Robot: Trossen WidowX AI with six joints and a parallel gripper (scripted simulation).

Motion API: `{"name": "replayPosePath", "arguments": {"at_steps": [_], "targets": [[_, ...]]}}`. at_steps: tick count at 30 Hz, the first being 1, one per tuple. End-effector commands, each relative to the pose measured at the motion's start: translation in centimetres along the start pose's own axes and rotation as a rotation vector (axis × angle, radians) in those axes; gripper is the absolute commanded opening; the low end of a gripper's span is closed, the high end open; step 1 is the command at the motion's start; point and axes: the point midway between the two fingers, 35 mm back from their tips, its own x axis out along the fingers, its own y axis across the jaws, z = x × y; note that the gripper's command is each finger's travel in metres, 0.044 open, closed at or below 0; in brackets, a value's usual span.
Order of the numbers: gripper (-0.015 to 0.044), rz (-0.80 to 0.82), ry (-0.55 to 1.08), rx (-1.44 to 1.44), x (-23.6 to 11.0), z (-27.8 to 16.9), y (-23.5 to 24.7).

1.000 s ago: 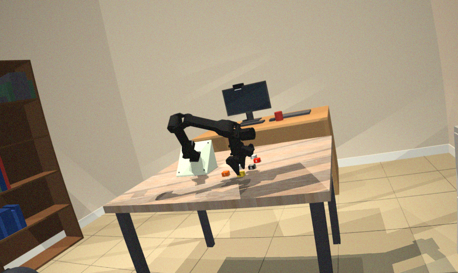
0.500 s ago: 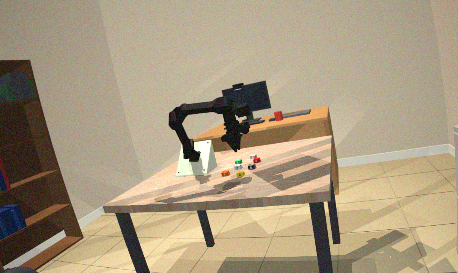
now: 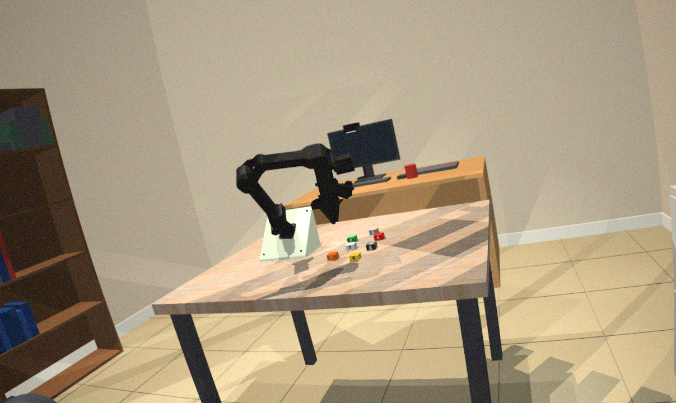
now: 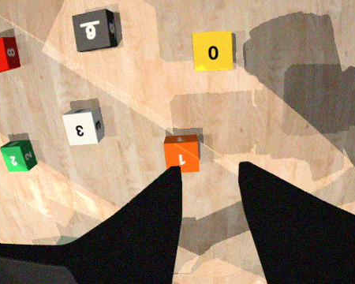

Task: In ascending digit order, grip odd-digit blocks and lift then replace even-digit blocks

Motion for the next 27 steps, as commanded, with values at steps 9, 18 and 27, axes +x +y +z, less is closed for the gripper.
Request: {"name": "replayPosePath", "arguments": {"at_steps": [9, 18, 27], "targets": [[0.0225, 0.008, 0.005, -0.003, 3.9, -4.1, 1.3], [0.0400, -0.002, 0.006, -0.001, 8.7, -4.5, 1.1], [0.0400, -0.001, 0.006, -0.001, 10.1, -4.4, 1.1]]}}
